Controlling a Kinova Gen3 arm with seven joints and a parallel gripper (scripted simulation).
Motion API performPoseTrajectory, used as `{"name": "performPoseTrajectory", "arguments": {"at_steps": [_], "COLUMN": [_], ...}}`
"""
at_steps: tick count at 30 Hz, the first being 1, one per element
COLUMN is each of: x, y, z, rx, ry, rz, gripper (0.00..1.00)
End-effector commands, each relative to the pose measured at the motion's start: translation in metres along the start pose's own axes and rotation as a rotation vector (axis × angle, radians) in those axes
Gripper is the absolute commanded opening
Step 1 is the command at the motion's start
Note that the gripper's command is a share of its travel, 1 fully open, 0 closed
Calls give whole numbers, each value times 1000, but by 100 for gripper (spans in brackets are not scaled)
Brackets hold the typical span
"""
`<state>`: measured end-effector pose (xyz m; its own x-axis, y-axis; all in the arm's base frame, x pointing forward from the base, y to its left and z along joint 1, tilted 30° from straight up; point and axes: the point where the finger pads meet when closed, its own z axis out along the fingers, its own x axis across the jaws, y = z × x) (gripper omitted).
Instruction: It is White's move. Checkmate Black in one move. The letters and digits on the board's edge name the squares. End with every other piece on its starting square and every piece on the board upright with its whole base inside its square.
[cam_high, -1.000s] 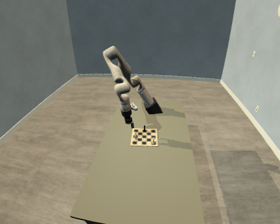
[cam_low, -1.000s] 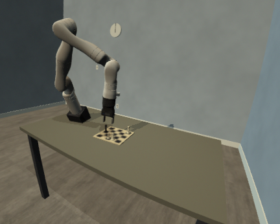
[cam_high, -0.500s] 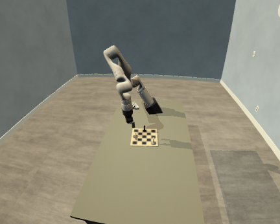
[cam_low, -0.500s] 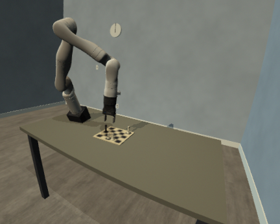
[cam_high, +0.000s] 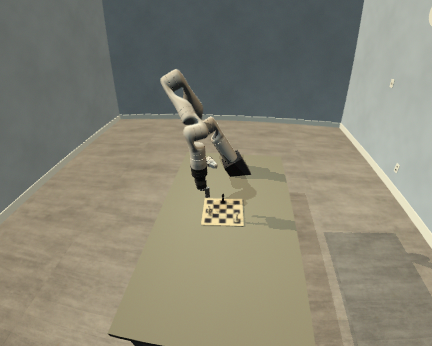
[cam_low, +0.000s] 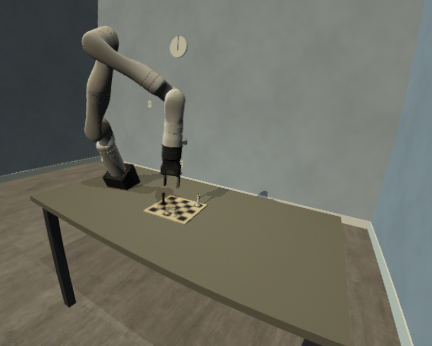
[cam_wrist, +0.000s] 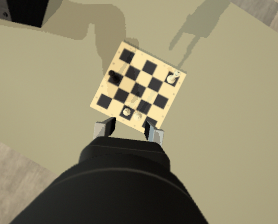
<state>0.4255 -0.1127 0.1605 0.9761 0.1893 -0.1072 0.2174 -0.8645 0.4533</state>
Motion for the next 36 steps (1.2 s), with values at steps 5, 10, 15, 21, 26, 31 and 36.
{"name": "performPoseTrajectory", "arguments": {"at_steps": [5, 10, 15, 21, 26, 31, 36], "x": [4, 6, 7, 9, 10, 11, 11], "y": [-4, -5, -7, -8, -9, -10, -10], "z": [-4, -6, -7, -8, -9, -10, -10], "rx": [-11, -20, -26, -31, -35, -40, -41], "ry": [15, 24, 31, 37, 41, 46, 47], "rz": [-11, -17, -22, -25, -28, -31, -32], "gripper": [100, 100, 100, 100, 100, 100, 100]}}
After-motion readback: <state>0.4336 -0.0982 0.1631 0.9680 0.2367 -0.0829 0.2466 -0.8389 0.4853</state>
